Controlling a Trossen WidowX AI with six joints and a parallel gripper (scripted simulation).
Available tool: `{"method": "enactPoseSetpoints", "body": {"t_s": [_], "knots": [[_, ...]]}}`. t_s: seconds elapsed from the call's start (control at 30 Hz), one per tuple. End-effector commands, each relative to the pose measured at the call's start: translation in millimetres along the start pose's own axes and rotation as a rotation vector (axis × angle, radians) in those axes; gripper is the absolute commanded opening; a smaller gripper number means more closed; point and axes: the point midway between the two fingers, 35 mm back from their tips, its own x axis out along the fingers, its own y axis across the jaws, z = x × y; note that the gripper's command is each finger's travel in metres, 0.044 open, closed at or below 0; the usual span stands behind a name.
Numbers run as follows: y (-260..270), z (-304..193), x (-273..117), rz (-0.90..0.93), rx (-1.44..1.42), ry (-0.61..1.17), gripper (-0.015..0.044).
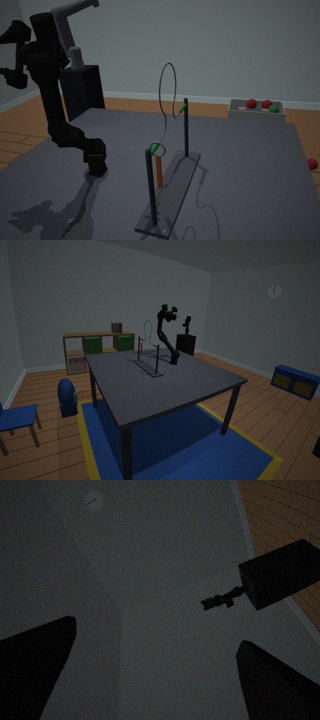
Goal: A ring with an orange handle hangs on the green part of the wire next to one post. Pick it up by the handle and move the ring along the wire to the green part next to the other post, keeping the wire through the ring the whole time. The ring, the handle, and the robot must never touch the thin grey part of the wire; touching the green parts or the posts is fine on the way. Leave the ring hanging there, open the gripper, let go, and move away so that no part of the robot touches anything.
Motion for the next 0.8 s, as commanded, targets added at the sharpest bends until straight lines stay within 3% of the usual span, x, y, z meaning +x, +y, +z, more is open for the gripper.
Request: {"method": "enactPoseSetpoints", "body": {"t_s": [0.0,0.27,0.77], "knots": [[0.7,0.7,0.2,0.001,0.000,-0.002,0.0374],[45.0,50.3,11.4,0.095,-0.036,-0.132,0.0164],[132.9,188.5,-12.4,0.281,-0.122,-0.499,0.0160]]}}
